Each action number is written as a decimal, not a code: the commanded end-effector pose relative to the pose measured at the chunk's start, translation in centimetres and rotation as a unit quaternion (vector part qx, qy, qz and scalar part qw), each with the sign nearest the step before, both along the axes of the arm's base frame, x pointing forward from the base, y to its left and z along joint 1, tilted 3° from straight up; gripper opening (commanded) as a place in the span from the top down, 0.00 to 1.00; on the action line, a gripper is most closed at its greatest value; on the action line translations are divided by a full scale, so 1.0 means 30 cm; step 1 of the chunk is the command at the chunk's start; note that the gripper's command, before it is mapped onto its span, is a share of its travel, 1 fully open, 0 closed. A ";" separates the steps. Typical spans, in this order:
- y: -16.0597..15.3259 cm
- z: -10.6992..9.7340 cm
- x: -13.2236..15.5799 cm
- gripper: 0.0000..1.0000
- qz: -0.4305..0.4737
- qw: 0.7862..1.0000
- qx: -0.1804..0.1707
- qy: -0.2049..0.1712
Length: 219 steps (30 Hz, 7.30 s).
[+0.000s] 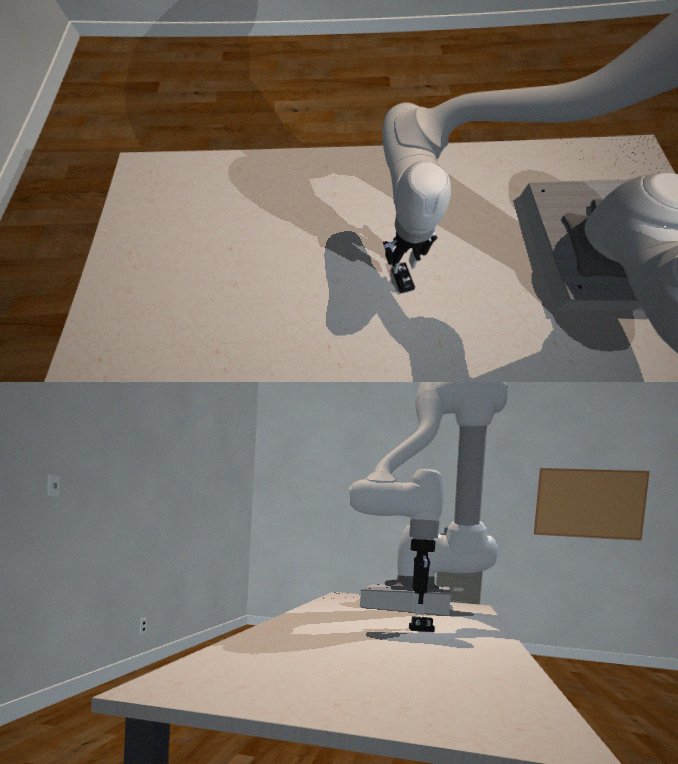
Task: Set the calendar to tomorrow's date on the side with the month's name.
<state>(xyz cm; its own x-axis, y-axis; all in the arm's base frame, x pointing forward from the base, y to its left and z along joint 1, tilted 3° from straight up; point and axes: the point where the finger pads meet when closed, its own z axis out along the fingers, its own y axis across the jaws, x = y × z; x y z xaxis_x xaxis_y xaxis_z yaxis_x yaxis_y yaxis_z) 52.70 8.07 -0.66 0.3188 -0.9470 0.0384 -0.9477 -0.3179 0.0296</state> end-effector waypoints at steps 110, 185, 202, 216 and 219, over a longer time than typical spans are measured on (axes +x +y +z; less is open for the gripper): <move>-0.003 -0.010 0.005 0.72 0.000 1.000 0.001 -0.001; -0.003 -0.035 0.007 0.72 0.000 1.000 0.001 -0.001; -0.006 -0.102 0.006 0.72 0.000 1.000 0.001 -0.001; -0.006 -0.104 0.006 0.72 0.000 1.000 0.001 -0.001; -0.006 -0.104 0.006 0.72 0.000 1.000 0.001 -0.001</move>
<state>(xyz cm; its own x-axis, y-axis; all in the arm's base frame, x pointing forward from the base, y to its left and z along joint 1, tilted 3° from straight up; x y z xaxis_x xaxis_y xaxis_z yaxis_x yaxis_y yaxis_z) 52.84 8.02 -3.50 0.3183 -0.9473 0.0354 -0.9479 -0.3174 0.0291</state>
